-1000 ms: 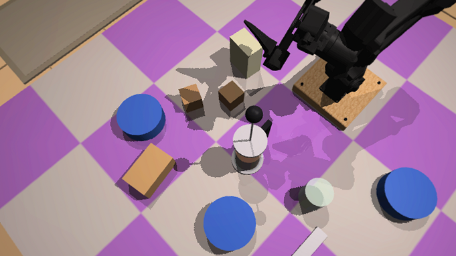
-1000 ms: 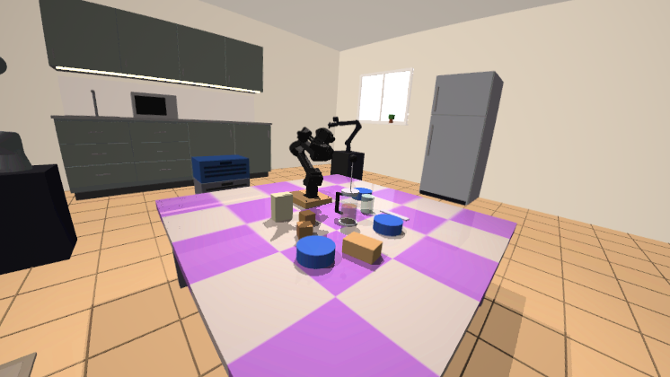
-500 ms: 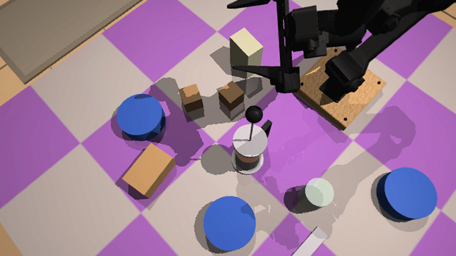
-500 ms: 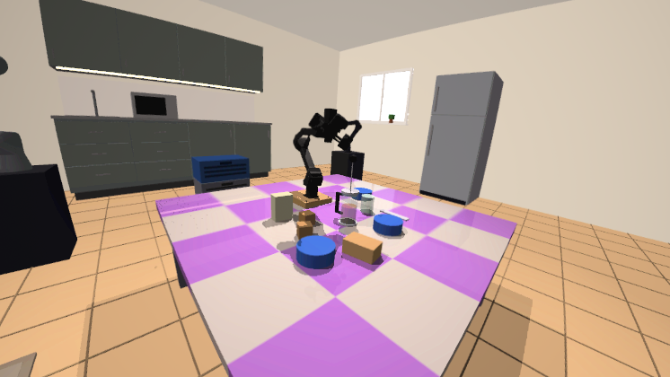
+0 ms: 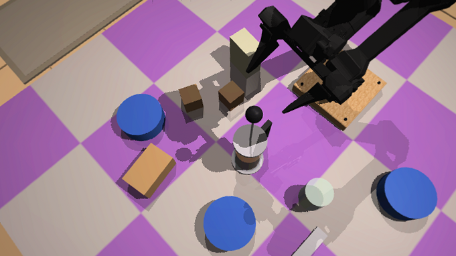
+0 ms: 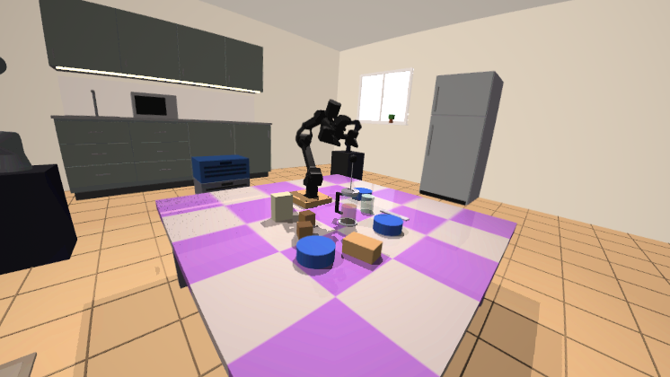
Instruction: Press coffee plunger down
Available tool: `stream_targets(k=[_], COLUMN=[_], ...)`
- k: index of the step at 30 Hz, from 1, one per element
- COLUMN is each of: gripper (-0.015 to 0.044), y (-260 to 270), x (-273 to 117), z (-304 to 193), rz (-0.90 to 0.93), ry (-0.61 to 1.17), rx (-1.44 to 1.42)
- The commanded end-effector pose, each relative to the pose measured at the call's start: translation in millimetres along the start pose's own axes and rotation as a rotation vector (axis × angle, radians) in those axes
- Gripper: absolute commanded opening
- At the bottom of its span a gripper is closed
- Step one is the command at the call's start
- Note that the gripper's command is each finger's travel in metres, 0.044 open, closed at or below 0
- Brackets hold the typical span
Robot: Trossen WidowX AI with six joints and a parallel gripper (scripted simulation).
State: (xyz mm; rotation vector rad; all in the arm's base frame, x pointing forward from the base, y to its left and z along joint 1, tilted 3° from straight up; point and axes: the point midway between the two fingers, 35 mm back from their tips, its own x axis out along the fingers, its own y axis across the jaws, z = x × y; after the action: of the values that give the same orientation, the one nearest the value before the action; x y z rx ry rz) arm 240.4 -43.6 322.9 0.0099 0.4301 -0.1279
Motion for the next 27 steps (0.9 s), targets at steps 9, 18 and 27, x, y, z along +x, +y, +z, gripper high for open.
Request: stream_targets(k=[9, 18, 27], gripper=[0.044, 0.044, 0.044], y=[6, 6, 7], x=[13, 27, 41], z=[-22, -22, -23], rz=[0.036, 0.036, 0.036], ry=[0.045, 0.044, 0.043], rx=[0.042, 0.042, 0.042])
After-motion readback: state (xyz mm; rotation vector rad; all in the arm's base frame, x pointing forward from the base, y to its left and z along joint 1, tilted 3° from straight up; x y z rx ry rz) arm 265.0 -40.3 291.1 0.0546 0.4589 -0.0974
